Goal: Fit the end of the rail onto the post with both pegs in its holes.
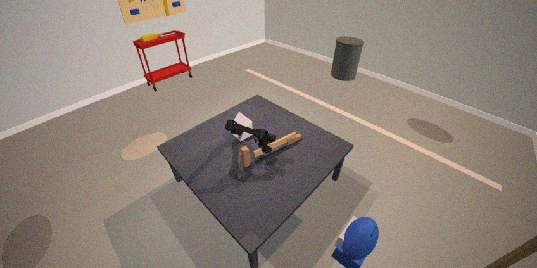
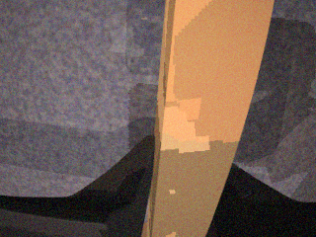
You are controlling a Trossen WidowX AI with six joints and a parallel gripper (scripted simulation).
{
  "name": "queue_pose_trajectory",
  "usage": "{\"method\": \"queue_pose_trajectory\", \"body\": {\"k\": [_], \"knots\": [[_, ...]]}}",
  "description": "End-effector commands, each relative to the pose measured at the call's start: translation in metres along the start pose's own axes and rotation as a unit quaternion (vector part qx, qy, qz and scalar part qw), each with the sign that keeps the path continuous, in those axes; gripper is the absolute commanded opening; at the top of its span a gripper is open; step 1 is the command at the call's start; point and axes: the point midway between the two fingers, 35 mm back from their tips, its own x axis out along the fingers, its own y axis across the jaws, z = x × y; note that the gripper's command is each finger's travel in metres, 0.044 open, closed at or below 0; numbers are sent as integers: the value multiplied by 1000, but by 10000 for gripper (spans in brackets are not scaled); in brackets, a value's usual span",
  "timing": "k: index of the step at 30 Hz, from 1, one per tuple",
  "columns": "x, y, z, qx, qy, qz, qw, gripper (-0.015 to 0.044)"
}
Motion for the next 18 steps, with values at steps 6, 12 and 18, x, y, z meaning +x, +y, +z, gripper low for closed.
{"method": "queue_pose_trajectory", "body": {"k": [6,12,18], "knots": [[0,0,-2,-1,-2,0,1000,0],[-1,0,-4,-1,-2,0,1000,0],[-2,0,-5,-1,-2,0,1000,0]]}}
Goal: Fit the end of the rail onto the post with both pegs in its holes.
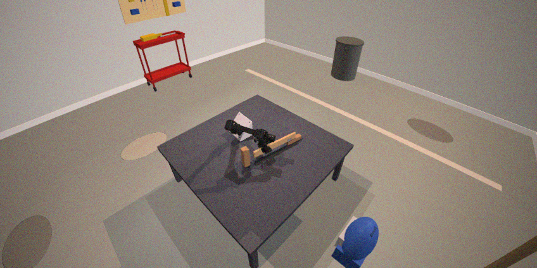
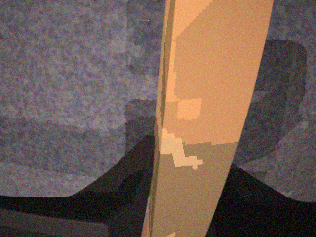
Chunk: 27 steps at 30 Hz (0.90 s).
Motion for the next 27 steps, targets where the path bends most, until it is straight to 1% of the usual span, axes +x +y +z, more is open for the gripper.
{"method": "queue_pose_trajectory", "body": {"k": [1,27], "knots": [[-1,0,-2,-2,0,0,1000,0],[0,0,-10,-2,0,0,1000,0]]}}
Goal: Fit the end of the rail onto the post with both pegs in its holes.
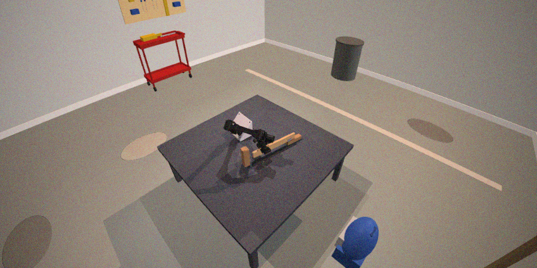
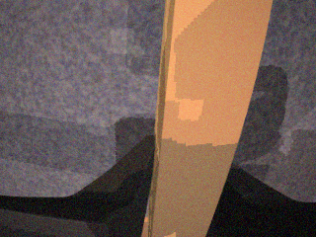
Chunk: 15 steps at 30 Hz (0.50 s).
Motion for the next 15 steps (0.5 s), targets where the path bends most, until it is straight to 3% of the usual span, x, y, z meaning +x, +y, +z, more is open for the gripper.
{"method": "queue_pose_trajectory", "body": {"k": [1,15], "knots": [[0,0,-2,-2,1,-1,1000,0],[0,0,-6,-2,1,-1,1000,0]]}}
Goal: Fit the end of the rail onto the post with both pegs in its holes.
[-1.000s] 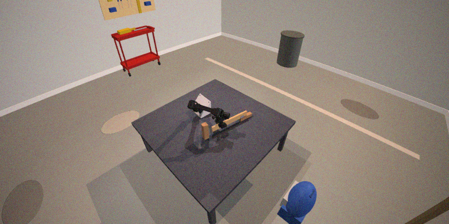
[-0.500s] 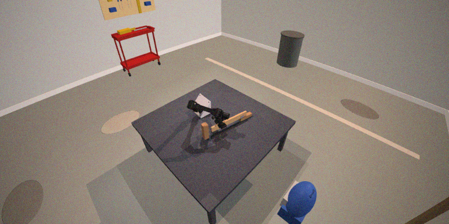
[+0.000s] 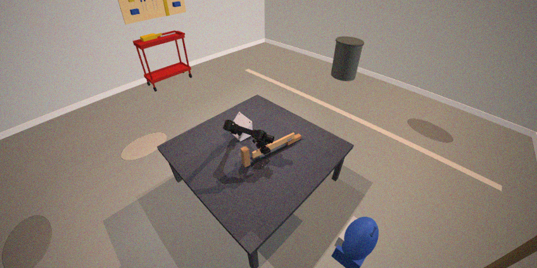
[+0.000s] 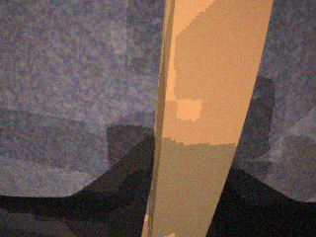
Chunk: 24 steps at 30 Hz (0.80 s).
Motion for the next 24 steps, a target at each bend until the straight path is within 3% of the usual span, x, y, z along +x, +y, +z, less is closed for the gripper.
{"method": "queue_pose_trajectory", "body": {"k": [1,24], "knots": [[-1,0,-2,-2,1,-1,1000,0],[-1,0,-9,-2,1,-1,1000,0]]}}
